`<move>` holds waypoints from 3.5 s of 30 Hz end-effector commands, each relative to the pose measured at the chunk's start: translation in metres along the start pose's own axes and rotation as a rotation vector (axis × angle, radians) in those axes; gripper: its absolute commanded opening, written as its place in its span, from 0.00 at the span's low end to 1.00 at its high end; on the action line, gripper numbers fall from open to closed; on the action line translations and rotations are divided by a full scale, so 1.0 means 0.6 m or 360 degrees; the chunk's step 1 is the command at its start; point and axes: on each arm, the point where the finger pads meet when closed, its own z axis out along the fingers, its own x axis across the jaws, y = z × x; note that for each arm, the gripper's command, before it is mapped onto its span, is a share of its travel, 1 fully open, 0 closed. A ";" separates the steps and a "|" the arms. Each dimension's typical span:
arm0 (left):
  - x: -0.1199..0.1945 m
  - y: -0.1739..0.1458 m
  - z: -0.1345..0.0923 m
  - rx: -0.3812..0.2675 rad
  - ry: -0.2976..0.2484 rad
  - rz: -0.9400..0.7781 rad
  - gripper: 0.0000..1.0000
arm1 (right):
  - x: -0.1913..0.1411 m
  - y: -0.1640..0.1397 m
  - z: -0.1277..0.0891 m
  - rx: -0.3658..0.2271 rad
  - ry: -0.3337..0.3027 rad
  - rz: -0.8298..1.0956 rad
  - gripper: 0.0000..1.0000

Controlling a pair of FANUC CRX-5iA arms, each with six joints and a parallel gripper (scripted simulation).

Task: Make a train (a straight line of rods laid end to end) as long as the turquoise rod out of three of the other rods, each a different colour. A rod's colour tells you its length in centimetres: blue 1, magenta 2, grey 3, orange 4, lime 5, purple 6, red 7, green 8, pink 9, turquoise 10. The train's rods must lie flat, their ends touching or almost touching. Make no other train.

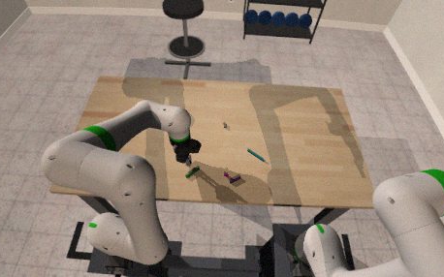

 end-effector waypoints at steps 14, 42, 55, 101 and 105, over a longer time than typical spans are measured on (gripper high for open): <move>-0.001 0.000 0.013 0.0001 -0.0002 0.0000 0.24 | 0.000 0.000 -0.002 -0.0003 0.0000 0.0000 1.00; -0.001 0.000 0.013 0.0001 -0.0002 0.0000 0.24 | 0.000 0.000 -0.002 -0.0003 0.0000 0.0000 1.00; -0.001 0.000 0.013 0.0001 -0.0002 0.0000 0.36 | 0.000 0.000 -0.002 -0.0003 0.0000 0.0000 1.00; -0.001 0.000 -0.128 0.0001 -0.0002 0.0000 0.54 | 0.000 0.000 -0.002 -0.0003 0.0000 0.0000 1.00; -0.001 0.000 -0.137 0.0001 -0.0002 0.0000 0.54 | 0.000 0.000 -0.002 -0.0003 0.0000 0.0000 1.00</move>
